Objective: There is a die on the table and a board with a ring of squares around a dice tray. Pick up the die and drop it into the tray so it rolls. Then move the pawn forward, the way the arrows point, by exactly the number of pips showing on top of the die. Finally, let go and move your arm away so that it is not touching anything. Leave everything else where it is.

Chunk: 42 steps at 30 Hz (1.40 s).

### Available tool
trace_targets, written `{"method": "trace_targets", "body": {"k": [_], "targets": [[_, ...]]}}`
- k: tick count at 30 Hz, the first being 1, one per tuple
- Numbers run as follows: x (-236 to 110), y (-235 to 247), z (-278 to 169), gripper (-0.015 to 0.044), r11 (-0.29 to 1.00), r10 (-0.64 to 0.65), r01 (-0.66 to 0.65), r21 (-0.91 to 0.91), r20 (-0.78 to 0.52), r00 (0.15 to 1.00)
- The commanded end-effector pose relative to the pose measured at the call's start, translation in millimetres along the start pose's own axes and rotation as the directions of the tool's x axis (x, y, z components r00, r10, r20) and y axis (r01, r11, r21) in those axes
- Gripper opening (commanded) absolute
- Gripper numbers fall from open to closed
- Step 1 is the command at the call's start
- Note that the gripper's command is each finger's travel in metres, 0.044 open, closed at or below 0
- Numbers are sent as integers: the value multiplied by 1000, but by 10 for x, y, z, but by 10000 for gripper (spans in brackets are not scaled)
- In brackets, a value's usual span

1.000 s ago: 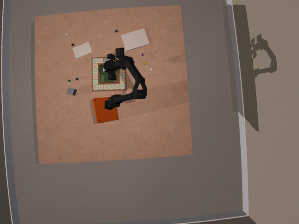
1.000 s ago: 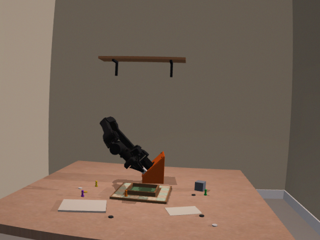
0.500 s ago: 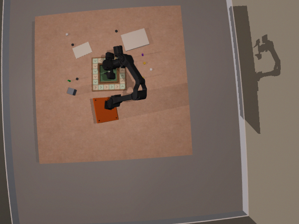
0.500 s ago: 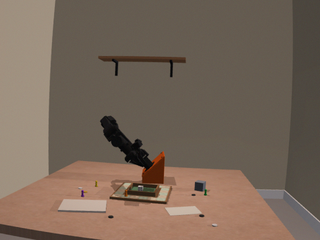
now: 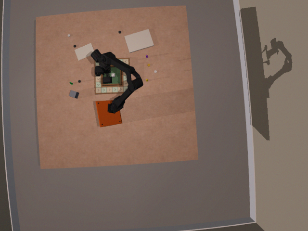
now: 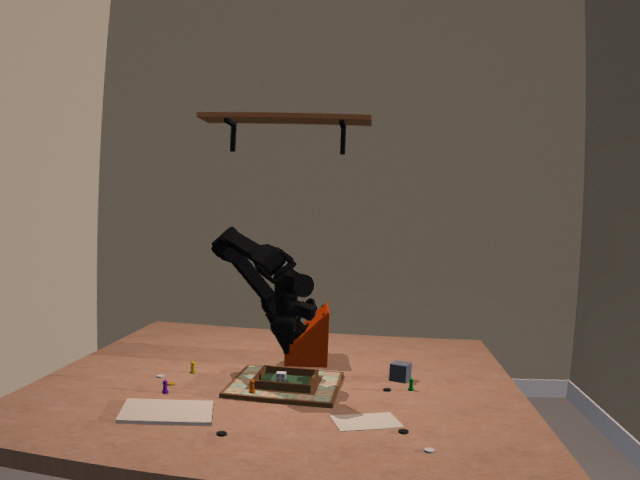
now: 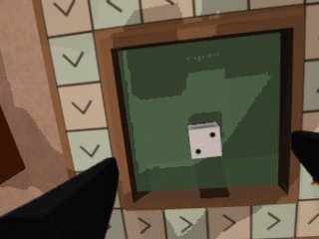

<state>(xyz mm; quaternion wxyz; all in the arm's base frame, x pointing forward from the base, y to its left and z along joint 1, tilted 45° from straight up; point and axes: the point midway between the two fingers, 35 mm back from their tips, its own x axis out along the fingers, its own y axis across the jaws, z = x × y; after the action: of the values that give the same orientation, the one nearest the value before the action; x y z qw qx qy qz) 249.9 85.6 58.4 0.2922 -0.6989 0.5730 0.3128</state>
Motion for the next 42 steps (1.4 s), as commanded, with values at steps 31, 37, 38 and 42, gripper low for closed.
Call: {"method": "trace_targets", "body": {"k": [31, 37, 38, 42], "targets": [[139, -1133, -780, 200, -578, -55, 41, 815, -89, 995], [138, -1143, -775, 200, -578, -55, 41, 815, -89, 995], [138, -1143, -775, 200, -578, -55, 41, 815, -89, 995], [138, -1143, -775, 200, -578, -55, 41, 815, -89, 995]]}}
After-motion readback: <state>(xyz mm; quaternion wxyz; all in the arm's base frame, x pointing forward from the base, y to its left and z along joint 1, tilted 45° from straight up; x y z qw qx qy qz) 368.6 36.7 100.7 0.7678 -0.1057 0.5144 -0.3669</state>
